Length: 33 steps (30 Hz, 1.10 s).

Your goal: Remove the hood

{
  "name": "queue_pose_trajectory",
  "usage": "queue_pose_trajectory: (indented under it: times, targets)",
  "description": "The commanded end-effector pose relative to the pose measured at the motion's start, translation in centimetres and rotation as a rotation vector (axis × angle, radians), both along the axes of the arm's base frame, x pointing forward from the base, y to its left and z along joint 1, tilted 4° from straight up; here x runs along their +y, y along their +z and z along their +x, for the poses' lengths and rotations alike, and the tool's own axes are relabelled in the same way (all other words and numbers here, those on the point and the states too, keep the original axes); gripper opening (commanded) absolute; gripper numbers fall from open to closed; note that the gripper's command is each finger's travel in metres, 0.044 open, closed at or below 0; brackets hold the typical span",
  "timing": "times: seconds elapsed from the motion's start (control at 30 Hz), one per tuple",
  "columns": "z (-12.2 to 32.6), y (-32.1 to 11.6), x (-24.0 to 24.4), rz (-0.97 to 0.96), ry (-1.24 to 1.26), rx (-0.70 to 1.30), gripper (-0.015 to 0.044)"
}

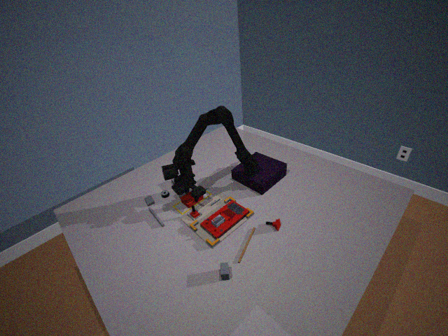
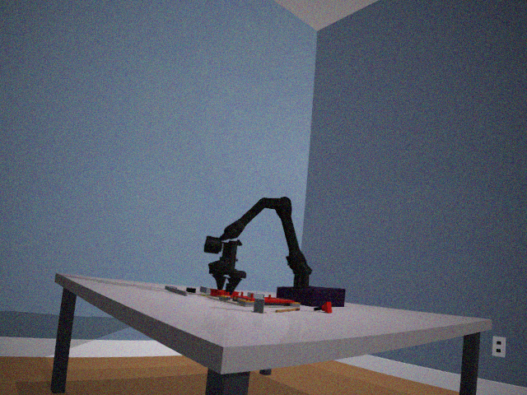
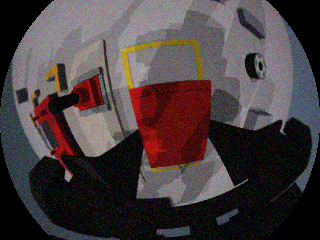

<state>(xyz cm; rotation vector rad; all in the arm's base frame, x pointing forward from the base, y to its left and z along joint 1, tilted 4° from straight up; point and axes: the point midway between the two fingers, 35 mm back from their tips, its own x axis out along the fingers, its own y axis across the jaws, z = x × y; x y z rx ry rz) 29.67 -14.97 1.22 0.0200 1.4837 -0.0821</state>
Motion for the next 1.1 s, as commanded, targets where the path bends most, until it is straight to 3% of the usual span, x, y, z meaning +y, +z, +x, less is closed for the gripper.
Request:
queue_pose_trajectory:
  times: [0.0,0.53,0.83,1.07]
  targets:
    - [0.0,0.0,0.0,0.000,0.000,0.000,0.0026]
    - [0.0,0.5,0.0,0.000,0.000,0.000,0.0440]
    - [-0.6,7.1,0.2,0.005,0.001,-0.001,0.0440]
    - [-0.6,7.3,0.2,0.005,0.001,-0.001,0.0440]
